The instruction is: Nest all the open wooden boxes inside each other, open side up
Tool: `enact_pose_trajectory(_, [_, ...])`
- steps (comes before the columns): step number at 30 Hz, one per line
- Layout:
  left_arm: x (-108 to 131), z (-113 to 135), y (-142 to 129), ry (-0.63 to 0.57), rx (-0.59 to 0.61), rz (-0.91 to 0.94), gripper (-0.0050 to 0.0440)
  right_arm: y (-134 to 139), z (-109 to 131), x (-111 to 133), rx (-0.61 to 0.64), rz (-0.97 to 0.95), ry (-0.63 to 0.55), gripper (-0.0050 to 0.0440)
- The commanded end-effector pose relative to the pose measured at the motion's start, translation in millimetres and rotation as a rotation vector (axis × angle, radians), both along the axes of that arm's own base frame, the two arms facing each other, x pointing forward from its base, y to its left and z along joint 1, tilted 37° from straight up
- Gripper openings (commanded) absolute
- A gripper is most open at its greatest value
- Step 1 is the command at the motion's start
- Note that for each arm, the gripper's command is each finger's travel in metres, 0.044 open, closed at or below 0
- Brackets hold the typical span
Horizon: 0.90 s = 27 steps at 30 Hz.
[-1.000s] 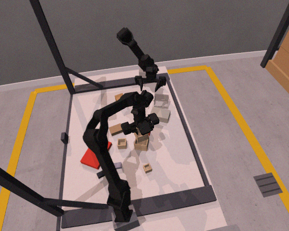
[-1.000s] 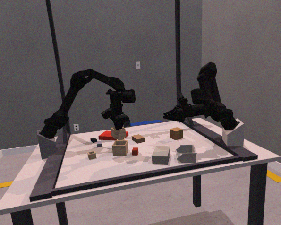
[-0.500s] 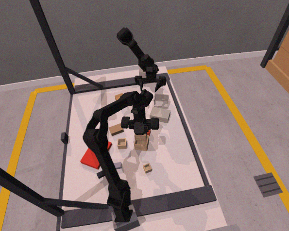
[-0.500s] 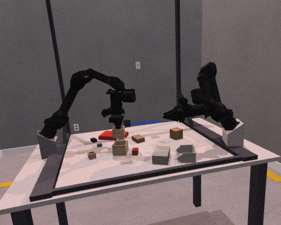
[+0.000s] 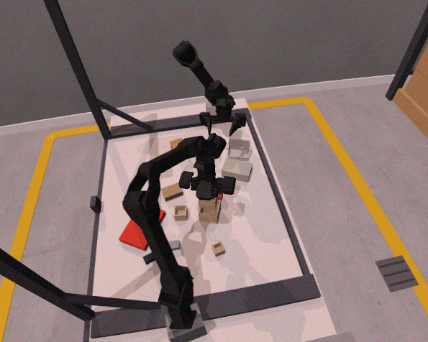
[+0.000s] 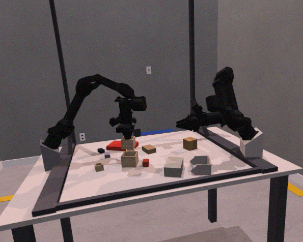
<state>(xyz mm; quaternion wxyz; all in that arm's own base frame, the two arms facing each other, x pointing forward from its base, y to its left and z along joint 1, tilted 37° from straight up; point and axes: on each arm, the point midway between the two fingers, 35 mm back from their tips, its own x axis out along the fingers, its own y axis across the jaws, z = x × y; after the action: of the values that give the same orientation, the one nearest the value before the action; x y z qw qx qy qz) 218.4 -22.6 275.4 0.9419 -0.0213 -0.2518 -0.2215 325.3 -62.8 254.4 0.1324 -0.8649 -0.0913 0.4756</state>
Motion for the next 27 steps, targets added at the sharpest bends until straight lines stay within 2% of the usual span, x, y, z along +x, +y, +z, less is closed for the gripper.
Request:
enact_pose_trajectory(1, [0.1,-0.1,0.2,0.002,-0.003,-0.003,0.04,1.4,-2.5,1.6,-0.003,-0.004,-0.003,0.0253])
enact_pose_trajectory(19, [0.1,-0.1,0.2,0.002,-0.003,-0.003,0.04,8.0,-21.7,14.4,-0.002,-0.004,-0.002,0.0253])
enact_pose_trajectory(27, [0.1,-0.1,0.2,0.002,-0.003,-0.003,0.04,6.6,-16.0,19.6,-0.009,-0.003,-0.021,0.0253])
